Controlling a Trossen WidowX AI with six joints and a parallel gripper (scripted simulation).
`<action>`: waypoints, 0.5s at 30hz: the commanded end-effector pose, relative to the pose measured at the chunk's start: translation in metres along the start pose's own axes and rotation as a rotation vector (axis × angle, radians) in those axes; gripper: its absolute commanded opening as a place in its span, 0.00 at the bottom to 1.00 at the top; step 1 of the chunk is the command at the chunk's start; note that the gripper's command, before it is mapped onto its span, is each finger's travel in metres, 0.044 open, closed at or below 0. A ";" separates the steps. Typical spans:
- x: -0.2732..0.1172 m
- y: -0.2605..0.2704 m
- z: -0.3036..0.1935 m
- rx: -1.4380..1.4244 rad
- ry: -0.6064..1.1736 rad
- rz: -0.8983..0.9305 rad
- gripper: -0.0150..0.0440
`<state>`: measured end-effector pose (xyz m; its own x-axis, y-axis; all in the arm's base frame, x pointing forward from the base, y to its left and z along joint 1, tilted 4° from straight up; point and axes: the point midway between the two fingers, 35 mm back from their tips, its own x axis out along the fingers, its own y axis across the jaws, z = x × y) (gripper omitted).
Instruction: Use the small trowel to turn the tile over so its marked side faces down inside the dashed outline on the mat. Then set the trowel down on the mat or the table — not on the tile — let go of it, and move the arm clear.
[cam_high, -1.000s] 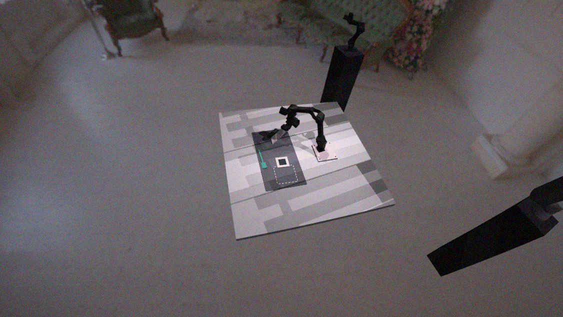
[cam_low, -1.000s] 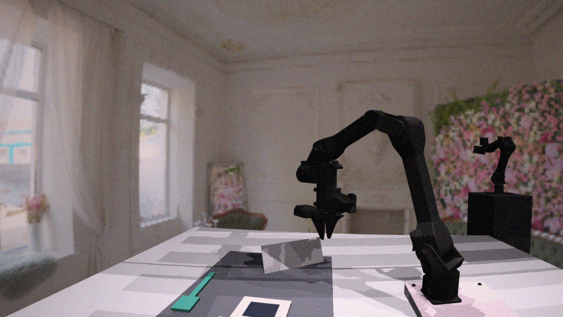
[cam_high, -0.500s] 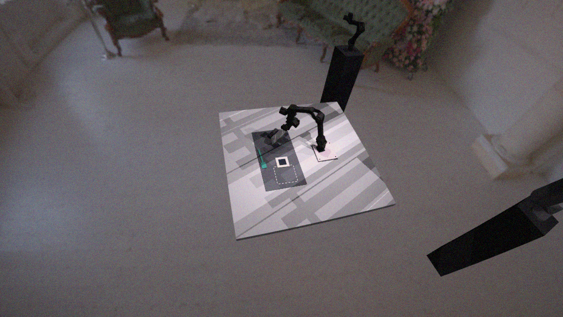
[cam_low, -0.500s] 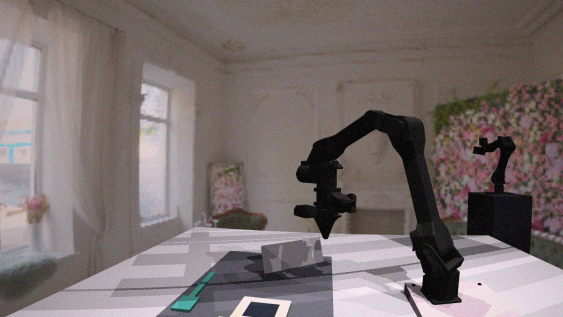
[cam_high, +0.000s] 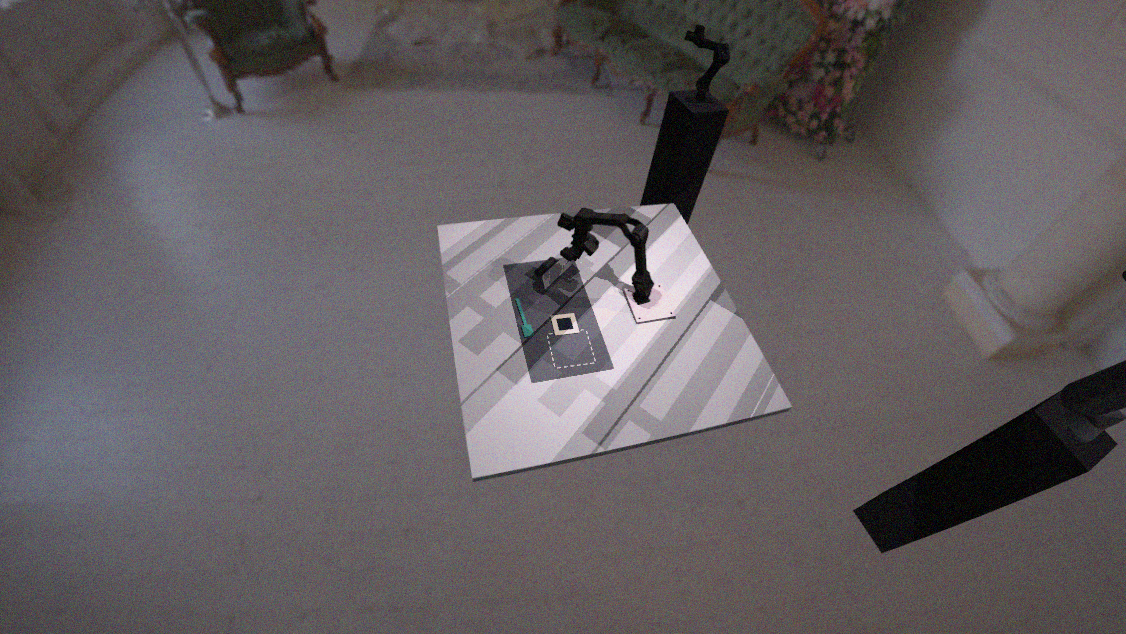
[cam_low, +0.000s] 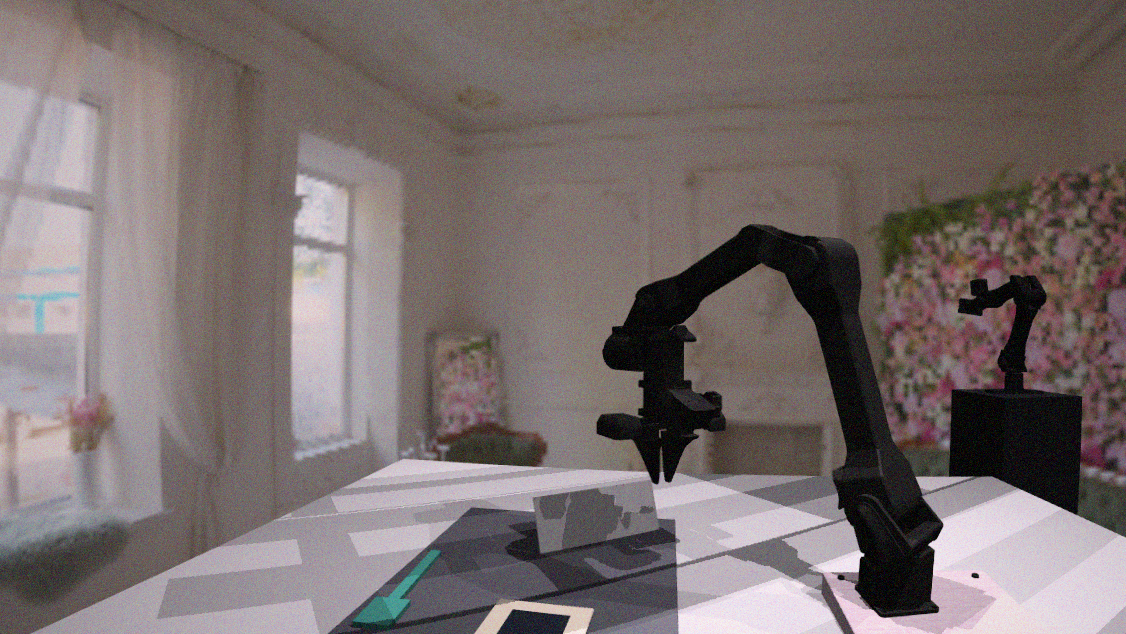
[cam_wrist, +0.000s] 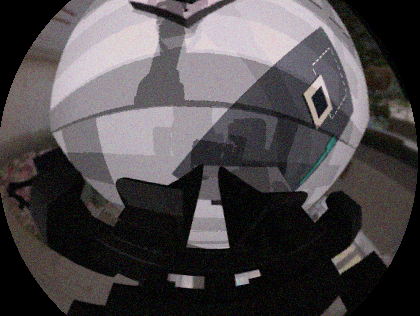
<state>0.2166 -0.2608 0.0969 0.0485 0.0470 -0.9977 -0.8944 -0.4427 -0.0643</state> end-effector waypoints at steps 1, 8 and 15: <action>-0.004 0.000 -0.007 0.138 0.002 0.000 0.42; -0.009 0.001 -0.017 0.377 0.003 0.000 0.42; -0.014 0.001 -0.026 0.617 0.004 0.000 0.42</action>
<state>0.2245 -0.2798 0.1068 0.0502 0.0454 -0.9977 -0.9986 0.0206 -0.0493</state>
